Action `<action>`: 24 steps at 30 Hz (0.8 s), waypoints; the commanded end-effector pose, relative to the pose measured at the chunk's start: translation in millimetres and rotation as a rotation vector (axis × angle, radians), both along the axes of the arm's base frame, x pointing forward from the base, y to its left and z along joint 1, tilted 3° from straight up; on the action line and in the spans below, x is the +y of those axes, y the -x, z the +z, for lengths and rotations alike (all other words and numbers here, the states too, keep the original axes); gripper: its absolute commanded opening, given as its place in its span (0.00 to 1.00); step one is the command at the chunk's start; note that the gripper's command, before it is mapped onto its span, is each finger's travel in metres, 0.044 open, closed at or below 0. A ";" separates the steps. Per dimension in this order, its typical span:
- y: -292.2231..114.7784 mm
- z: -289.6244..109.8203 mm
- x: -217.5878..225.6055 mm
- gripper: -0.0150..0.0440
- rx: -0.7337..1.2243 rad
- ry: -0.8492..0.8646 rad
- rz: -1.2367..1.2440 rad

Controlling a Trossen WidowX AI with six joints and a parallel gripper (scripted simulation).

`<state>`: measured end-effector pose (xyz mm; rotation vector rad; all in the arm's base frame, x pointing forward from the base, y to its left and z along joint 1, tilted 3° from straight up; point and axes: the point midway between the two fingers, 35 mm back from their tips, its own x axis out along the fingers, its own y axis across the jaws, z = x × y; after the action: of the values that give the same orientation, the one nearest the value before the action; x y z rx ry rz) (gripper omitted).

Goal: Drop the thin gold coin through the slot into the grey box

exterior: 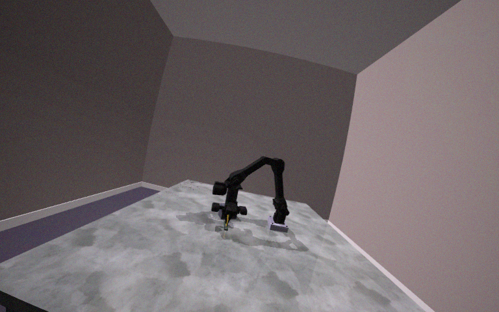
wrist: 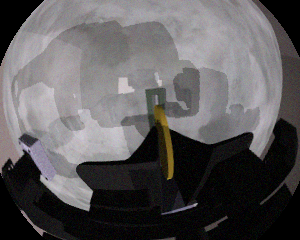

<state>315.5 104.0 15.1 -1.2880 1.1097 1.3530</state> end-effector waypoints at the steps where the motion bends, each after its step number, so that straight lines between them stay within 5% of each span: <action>1: -3.6 9.3 0.2 0.25 -0.009 0.000 -0.005; 24: -5.0 67.1 -1.7 0.25 -0.009 0.000 -0.005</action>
<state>319.6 102.8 75.2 -1.2846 1.1089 1.3448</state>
